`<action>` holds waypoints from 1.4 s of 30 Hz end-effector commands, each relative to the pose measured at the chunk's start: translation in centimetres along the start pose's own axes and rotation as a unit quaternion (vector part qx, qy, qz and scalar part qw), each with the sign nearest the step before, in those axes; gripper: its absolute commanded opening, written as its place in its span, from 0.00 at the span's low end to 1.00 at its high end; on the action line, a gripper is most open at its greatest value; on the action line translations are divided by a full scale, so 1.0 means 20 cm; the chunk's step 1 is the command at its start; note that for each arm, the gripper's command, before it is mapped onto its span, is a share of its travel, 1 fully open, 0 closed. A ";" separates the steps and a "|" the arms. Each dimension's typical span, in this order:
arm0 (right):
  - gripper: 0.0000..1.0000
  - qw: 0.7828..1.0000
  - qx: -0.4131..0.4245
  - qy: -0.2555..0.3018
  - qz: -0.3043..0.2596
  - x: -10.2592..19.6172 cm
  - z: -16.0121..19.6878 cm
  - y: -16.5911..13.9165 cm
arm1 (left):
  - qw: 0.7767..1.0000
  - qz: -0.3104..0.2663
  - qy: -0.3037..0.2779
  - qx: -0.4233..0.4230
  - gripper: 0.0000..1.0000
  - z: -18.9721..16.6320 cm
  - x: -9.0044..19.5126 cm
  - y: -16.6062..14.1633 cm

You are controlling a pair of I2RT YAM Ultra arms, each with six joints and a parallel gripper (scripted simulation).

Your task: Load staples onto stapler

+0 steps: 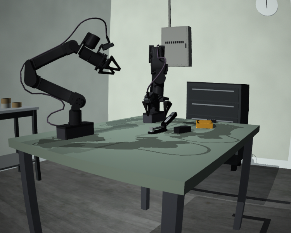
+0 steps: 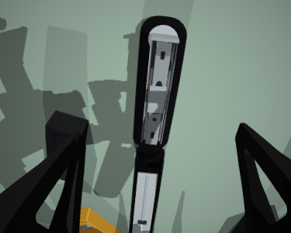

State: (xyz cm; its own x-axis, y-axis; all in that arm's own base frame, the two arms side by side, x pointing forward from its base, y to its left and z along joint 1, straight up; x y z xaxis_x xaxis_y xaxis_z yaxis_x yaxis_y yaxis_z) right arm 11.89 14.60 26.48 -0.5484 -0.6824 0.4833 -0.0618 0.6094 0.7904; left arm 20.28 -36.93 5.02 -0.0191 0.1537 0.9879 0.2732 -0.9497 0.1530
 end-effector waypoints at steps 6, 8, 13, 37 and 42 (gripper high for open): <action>1.00 1.000 0.000 -0.006 -0.012 0.03 -0.01 0.02 | 0.980 -0.164 -0.001 0.109 1.00 0.00 0.17 0.07; 1.00 1.000 0.000 -0.006 -0.012 0.03 -0.01 0.02 | 0.975 -0.184 -0.002 0.127 1.00 0.00 0.18 0.06; 1.00 1.000 0.000 -0.006 -0.012 0.03 -0.01 0.02 | 0.964 -0.214 0.005 0.157 1.00 0.01 0.19 0.05; 1.00 1.000 0.000 -0.006 -0.012 0.03 -0.01 0.02 | 0.912 -0.317 -0.007 0.260 1.00 -0.06 0.22 -0.08; 1.00 1.000 0.000 -0.006 -0.012 0.03 -0.01 0.02 | 0.912 -0.317 -0.007 0.260 1.00 -0.06 0.22 -0.08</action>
State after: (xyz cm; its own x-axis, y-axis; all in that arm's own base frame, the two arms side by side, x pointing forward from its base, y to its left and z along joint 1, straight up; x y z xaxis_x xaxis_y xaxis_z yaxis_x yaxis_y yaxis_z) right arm 11.89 14.60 26.48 -0.5484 -0.6824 0.4833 -0.0618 0.6094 0.7904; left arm 18.33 -34.05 6.85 -0.2851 0.5831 0.7608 0.6591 -0.4571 0.5973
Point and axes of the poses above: on each arm, the point where the finger pads meet when closed, its own x axis back along the fingers, its own z axis across the jaws, y = z × x, the point moved 1 cm from there along x, back along the fingers, and after that the axes turned 15 degrees about x, right-handed, at the moved point
